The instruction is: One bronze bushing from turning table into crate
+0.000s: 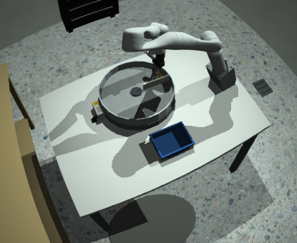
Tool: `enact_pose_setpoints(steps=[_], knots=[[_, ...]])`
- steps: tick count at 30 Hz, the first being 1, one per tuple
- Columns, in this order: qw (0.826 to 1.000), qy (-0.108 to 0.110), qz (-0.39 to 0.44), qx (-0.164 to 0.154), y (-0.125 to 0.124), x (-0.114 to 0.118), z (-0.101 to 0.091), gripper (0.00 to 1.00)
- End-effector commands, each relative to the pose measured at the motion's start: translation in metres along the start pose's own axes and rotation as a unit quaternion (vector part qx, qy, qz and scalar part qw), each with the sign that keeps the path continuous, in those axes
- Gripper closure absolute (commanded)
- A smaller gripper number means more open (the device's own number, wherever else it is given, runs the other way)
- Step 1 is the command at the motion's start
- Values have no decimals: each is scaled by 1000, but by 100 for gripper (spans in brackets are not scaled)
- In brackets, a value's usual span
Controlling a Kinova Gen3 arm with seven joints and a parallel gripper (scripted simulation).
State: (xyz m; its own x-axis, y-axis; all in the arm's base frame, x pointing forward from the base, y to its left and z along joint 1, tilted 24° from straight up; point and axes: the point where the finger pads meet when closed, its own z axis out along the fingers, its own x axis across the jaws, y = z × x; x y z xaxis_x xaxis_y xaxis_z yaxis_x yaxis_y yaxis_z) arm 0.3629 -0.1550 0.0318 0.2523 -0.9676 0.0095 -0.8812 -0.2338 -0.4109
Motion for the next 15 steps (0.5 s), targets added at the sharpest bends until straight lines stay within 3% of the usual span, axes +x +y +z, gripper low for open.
enact_pose_setpoints(steps=[1, 15], knots=[[1000, 0, 0, 0, 0, 0, 0, 100], [1000, 0, 0, 0, 0, 3, 0, 100]])
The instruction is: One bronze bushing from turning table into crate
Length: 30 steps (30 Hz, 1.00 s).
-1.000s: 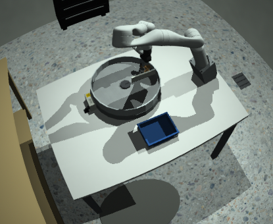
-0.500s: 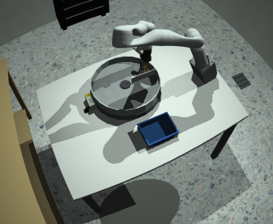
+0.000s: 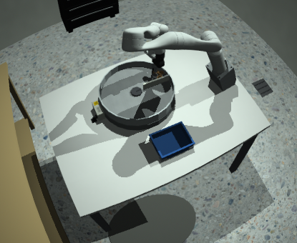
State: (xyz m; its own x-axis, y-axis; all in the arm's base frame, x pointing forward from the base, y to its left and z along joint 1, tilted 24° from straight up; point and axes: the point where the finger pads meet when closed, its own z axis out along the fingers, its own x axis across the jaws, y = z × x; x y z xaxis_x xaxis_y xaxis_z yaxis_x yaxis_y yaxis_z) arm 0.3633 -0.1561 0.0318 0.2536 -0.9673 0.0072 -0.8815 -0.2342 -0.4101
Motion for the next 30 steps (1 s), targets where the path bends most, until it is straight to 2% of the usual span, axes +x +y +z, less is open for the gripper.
enact_pose_setpoints(steps=[1, 30], knots=[[1000, 1, 0, 0, 0, 2, 0, 100], [1000, 1, 0, 0, 0, 2, -9, 100]])
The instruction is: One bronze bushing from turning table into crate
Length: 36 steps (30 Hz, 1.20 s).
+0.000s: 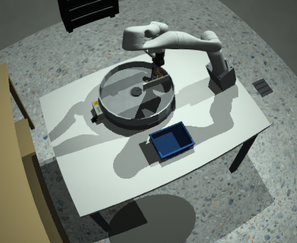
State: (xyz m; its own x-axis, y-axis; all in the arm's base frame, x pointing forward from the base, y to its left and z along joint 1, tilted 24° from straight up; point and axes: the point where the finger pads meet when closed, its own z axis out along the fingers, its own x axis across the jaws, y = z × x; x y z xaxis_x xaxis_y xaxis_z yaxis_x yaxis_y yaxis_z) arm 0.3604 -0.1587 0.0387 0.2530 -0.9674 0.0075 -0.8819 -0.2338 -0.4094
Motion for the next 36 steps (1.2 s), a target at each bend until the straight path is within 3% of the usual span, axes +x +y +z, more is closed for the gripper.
enact_pose_setpoints(steps=[1, 36], knots=[[1000, 1, 0, 1, 0, 1, -3, 100], [1000, 1, 0, 1, 0, 1, -20, 100]])
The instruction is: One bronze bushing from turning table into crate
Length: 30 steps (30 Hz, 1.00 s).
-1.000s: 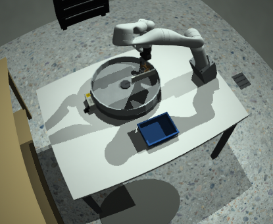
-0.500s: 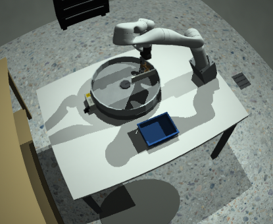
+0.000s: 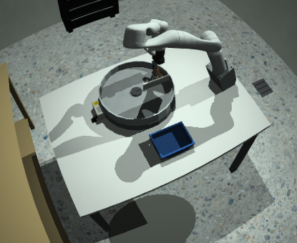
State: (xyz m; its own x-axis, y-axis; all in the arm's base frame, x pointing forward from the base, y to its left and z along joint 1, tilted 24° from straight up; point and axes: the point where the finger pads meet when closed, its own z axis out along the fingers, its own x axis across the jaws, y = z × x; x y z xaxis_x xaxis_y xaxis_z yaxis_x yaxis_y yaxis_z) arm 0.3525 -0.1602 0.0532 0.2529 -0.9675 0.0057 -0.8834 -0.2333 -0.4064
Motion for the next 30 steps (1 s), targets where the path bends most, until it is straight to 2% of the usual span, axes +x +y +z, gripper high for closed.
enact_pose_setpoints(steps=[1, 30], knots=[[1000, 2, 0, 2, -2, 1, -5, 100], [1000, 2, 0, 2, -1, 1, -14, 100]])
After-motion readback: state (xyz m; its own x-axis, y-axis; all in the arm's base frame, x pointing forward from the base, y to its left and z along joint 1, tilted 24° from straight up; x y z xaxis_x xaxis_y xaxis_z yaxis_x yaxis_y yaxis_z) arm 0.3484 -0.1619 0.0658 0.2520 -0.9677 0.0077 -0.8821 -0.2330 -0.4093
